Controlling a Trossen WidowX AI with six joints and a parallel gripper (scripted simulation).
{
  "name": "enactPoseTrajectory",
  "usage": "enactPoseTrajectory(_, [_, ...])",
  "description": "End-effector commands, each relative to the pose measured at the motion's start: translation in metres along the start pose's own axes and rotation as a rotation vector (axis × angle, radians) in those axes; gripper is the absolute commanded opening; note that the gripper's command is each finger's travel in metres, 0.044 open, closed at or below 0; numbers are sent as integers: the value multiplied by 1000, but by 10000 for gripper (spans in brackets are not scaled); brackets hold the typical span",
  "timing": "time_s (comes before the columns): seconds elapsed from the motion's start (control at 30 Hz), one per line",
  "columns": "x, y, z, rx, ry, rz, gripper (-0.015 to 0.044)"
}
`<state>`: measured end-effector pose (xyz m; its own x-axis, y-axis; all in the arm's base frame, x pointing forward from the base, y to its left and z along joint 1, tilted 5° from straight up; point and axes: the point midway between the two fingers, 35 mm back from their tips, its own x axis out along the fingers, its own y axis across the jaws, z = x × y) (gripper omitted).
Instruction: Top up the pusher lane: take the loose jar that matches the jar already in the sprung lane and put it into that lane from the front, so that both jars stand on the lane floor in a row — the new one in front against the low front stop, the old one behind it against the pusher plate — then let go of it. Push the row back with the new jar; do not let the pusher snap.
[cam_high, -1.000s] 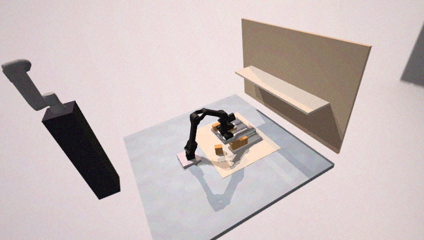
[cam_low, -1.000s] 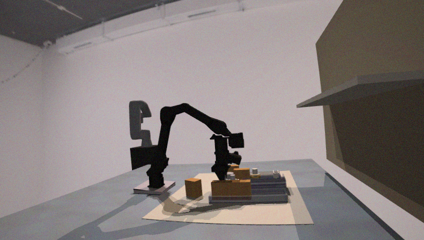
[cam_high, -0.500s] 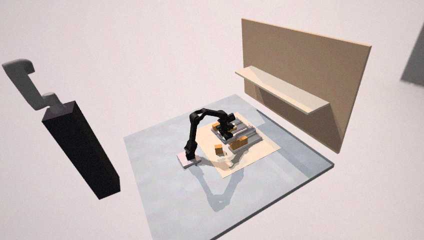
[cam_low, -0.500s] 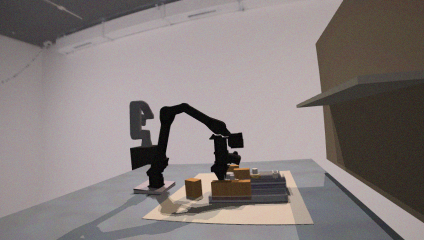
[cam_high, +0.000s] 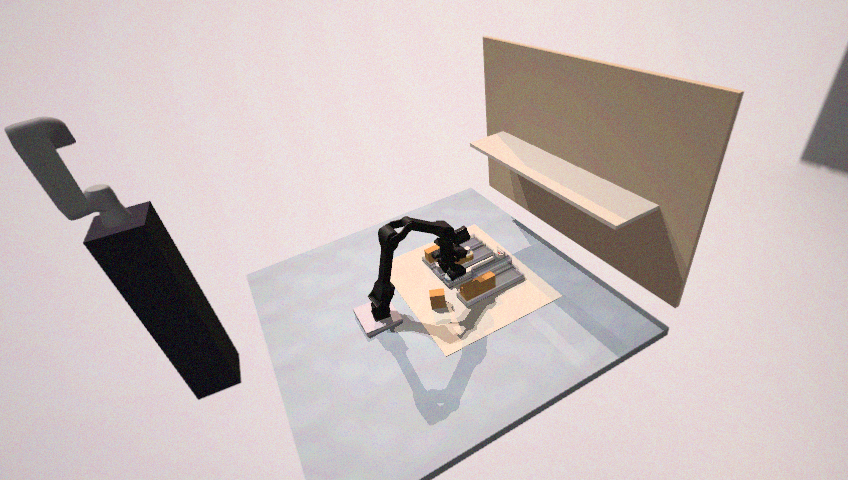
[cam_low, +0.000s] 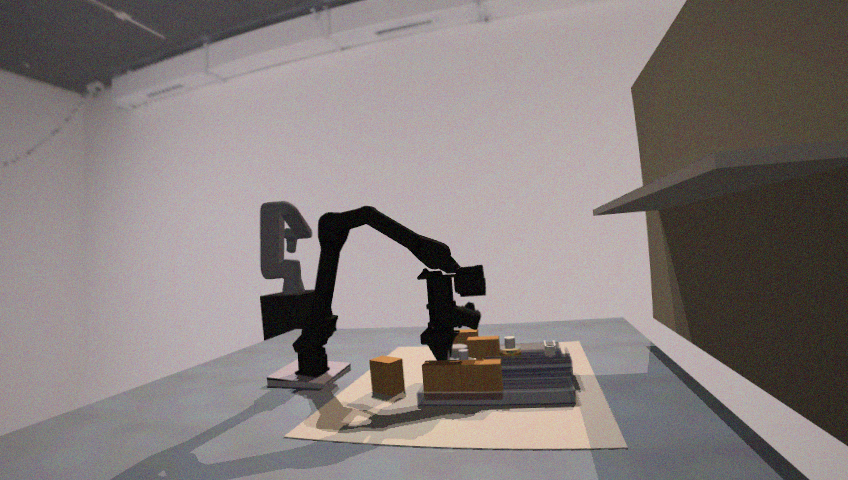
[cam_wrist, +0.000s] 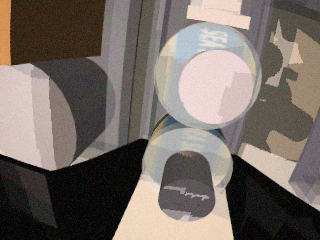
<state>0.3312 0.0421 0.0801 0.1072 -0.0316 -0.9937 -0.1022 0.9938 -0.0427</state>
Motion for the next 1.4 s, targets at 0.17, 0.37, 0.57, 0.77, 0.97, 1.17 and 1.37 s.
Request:
enactPoseTrajectory(0.17, [0,0,-1,-2,0,-1,0])
enactPoseTrajectory(0.37, [0,0,0,-2,0,-1,157])
enactPoseTrajectory(0.57, [0,0,0,-2,0,-1,307])
enactPoseTrajectory(0.77, [-10,0,0,-2,0,-1,307])
enactPoseTrajectory(0.97, [-20,0,0,-2,0,-1,307])
enactPoseTrajectory(1.17, [-21,0,-8,-2,1,-1,307])
enactPoseTrajectory(1.37, [-23,0,-30,-2,2,-1,307])
